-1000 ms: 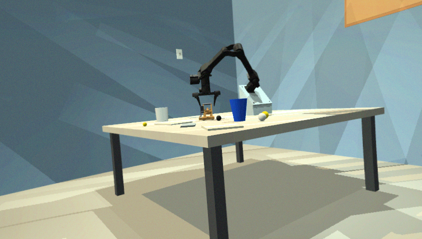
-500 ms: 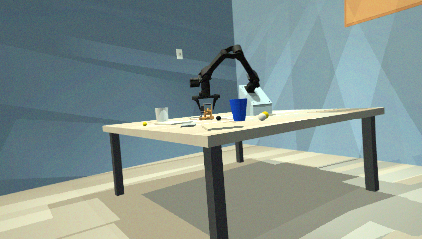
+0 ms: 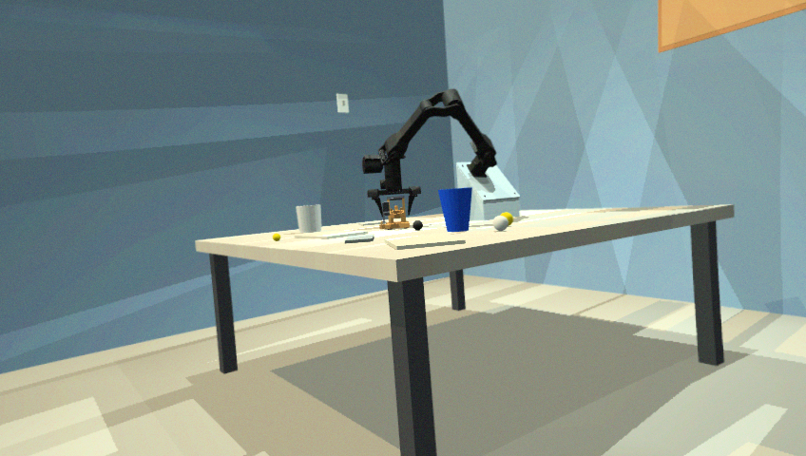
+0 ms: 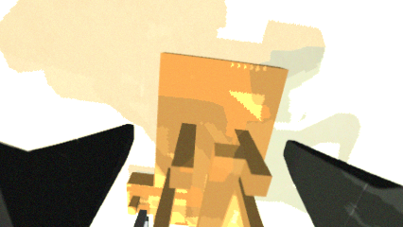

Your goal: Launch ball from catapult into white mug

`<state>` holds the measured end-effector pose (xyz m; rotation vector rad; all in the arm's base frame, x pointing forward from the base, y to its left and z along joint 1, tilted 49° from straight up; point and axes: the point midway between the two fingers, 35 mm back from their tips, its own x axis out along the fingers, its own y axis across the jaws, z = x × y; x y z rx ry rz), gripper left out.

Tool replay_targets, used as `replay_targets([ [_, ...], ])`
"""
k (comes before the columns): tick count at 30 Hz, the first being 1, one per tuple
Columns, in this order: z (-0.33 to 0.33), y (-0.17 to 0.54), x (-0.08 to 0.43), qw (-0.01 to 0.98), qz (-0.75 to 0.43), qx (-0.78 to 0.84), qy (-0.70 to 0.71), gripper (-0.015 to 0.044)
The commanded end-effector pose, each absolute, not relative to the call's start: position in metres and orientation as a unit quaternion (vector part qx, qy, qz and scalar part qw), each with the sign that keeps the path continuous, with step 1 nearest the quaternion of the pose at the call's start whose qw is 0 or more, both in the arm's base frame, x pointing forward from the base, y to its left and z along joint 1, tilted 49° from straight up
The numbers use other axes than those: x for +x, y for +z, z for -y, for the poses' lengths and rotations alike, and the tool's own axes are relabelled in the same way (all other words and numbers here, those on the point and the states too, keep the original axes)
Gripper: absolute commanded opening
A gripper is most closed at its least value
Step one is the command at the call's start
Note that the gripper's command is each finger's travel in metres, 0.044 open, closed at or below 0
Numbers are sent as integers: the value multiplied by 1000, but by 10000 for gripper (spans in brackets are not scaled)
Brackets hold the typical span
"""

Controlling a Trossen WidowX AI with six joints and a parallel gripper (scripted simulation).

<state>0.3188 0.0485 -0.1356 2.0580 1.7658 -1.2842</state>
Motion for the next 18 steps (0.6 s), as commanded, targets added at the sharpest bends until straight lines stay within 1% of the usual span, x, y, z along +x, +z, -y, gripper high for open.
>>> replay_targets([
  [1, -55, -140, 314, 64, -588, 682, -430, 440],
  [5, -56, -141, 314, 64, -588, 682, -430, 440],
  [15, -53, -139, 317, 70, -588, 683, -427, 178],
  [18, -53, -139, 317, 70, -588, 683, -427, 157],
])
